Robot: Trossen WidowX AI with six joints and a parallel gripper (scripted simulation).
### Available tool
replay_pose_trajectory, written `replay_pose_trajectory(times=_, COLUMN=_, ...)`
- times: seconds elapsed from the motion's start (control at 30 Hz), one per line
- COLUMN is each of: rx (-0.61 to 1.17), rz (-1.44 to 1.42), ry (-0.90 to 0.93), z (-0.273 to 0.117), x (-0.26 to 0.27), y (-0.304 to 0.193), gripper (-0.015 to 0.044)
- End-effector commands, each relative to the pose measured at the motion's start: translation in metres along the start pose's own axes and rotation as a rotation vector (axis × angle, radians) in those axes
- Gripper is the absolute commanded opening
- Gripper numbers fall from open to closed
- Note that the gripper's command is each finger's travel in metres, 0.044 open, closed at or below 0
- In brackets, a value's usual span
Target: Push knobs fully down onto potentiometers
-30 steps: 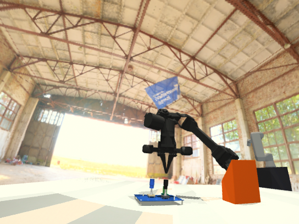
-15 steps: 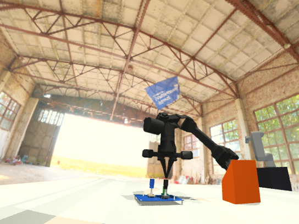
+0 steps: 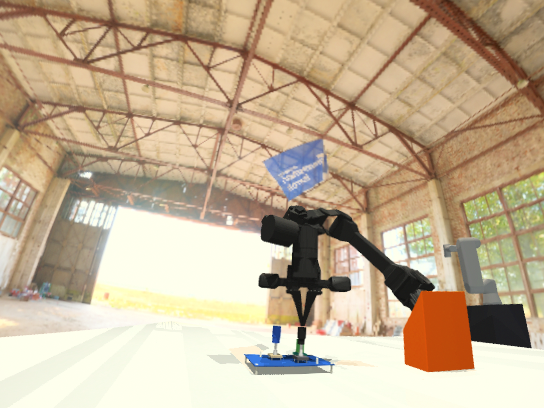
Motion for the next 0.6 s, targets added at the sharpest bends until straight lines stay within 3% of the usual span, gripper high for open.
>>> replay_pose_trajectory(times=0.0, rx=-0.003, rz=-0.003, ry=0.005, z=0.0011, x=0.0002, y=0.0000, gripper=0.0000)
replay_pose_trajectory(times=0.57, rx=-0.003, rz=-0.003, ry=0.005, z=0.0021, x=0.0002, y=0.0000, gripper=0.0000)
Point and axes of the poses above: the point midway between the two fingers, 35 mm back from their tips, its own z axis out along the fingers, its own x axis across the jaws, y = z × x, the point moved 7 cm from there along -z, back along the fingers, and after that the axes turned 9 degrees about z, right-handed, at the moved point
